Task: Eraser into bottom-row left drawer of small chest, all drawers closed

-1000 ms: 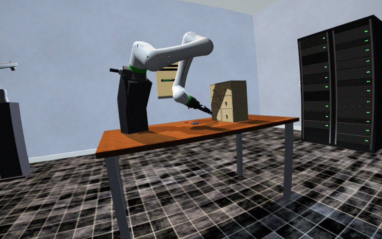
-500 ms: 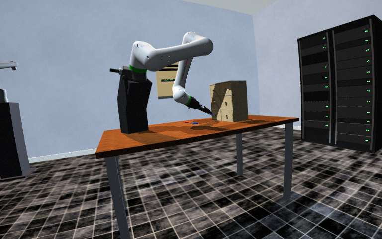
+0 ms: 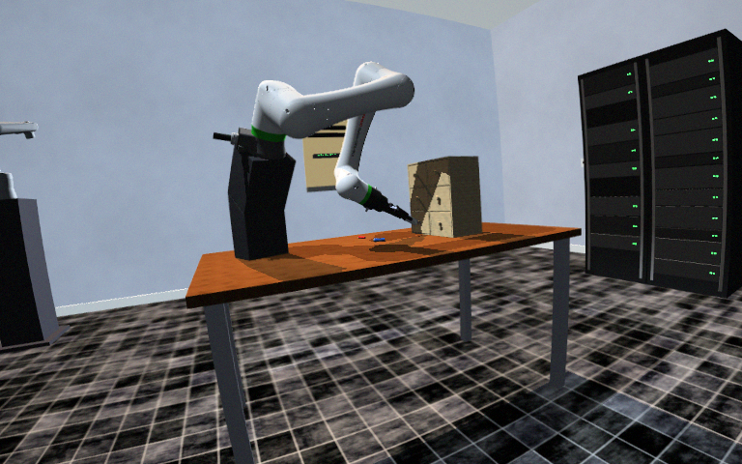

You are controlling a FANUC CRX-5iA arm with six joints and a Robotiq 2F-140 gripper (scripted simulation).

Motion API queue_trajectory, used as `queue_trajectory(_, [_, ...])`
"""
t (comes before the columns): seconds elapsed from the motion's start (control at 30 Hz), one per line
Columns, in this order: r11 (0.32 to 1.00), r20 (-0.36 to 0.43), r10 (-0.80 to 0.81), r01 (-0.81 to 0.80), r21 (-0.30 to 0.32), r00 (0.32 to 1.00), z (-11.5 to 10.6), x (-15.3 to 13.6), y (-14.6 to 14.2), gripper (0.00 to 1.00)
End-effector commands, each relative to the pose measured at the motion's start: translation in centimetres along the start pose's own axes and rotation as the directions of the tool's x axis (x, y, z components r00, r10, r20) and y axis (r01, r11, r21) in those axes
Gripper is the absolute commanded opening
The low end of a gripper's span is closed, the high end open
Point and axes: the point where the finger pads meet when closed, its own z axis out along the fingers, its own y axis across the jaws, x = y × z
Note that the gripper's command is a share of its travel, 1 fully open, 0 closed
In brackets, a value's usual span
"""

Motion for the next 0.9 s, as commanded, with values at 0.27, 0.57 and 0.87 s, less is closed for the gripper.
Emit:
queue_trajectory(0.27, [1.0,0.0,0.0,0.0,0.0,1.0,-0.1,-0.1,0.0,0.0])
queue_trajectory(0.57, [1.0,0.0,0.0,0.0,0.0,1.0,-2.6,-1.5,0.0,0.0])
queue_trajectory(0.87, [1.0,0.0,0.0,0.0,0.0,1.0,-4.3,-2.5,0.0,0.0])
